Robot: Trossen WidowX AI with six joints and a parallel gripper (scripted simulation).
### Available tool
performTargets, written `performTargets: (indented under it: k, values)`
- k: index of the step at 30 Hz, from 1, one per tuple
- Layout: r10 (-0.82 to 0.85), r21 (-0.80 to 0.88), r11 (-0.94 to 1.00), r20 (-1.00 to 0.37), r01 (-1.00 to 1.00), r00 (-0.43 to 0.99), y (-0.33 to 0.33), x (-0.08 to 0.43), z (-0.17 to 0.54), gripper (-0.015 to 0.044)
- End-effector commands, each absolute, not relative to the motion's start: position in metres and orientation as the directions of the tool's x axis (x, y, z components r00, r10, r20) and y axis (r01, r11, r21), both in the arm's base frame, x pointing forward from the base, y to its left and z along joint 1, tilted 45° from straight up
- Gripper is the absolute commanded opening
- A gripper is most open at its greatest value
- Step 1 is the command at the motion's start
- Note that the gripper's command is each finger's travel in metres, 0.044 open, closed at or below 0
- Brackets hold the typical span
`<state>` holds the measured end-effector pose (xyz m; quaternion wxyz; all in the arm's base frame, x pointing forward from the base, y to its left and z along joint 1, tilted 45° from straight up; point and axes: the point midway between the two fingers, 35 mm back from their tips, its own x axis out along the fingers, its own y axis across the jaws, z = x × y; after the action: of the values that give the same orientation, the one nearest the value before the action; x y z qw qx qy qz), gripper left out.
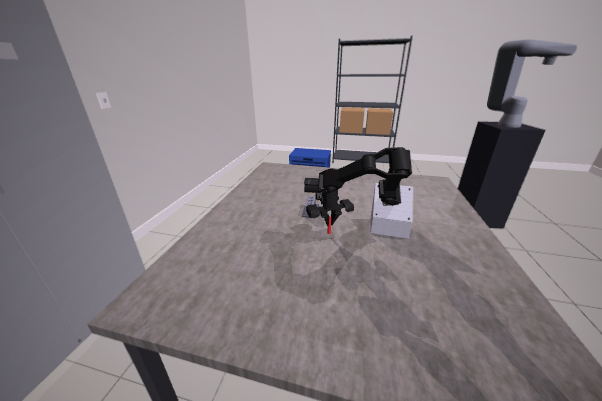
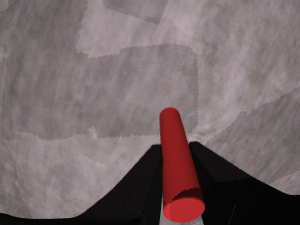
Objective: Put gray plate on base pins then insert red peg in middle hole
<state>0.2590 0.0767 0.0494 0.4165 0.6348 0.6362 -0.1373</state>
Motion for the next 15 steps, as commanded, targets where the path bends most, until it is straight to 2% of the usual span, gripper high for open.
performTargets:
  k: [1, 15]
  values:
    - [0.687, 0.367, 0.159, -0.708, 0.916, 0.165, 0.067, 0.261, 0.059, 0.0000]
    - [0.684, 0.365, 0.160, -0.711, 0.917, 0.163, 0.033, 0.257, 0.086, 0.0000]
